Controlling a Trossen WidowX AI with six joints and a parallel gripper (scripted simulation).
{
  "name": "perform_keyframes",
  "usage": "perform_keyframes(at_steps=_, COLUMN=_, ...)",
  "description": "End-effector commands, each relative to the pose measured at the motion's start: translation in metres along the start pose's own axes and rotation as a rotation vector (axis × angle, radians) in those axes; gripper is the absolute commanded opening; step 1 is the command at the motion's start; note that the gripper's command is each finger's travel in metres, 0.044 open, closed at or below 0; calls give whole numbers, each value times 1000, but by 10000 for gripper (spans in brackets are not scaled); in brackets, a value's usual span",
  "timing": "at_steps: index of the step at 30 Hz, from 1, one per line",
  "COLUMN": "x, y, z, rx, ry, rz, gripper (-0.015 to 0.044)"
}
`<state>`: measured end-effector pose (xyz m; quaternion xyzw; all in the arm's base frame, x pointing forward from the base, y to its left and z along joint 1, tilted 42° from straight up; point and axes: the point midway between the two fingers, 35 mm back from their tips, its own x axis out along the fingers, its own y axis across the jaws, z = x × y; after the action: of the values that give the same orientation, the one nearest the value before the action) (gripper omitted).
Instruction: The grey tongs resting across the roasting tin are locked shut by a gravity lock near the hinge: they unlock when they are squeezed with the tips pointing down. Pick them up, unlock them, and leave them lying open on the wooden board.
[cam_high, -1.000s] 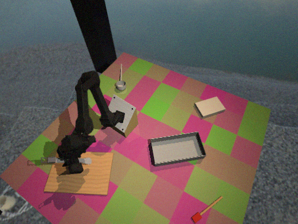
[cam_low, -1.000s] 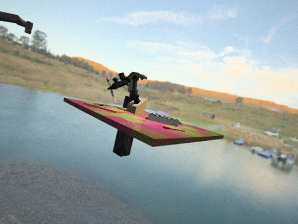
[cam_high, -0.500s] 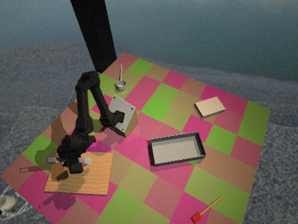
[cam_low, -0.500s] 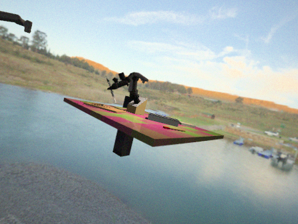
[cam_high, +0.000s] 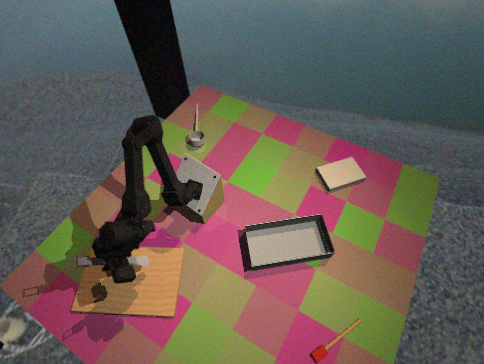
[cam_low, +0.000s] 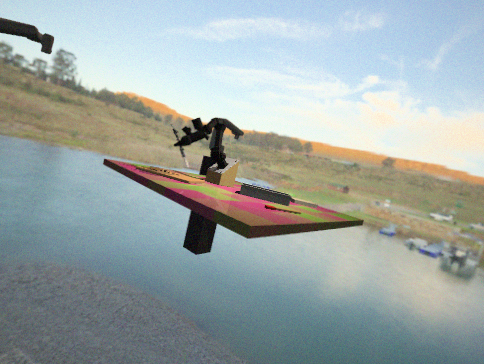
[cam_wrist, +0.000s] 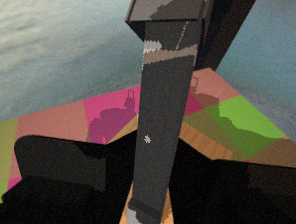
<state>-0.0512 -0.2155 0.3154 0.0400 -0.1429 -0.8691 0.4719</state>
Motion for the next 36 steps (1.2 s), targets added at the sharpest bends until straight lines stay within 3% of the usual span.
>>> perform_keyframes(at_steps=1, x=5, y=5, z=4, rx=-19, ry=23, rz=12, gripper=-150)
perform_keyframes(at_steps=36, x=48, y=11, z=-12, rx=-120, ry=604, rz=53, gripper=-150)
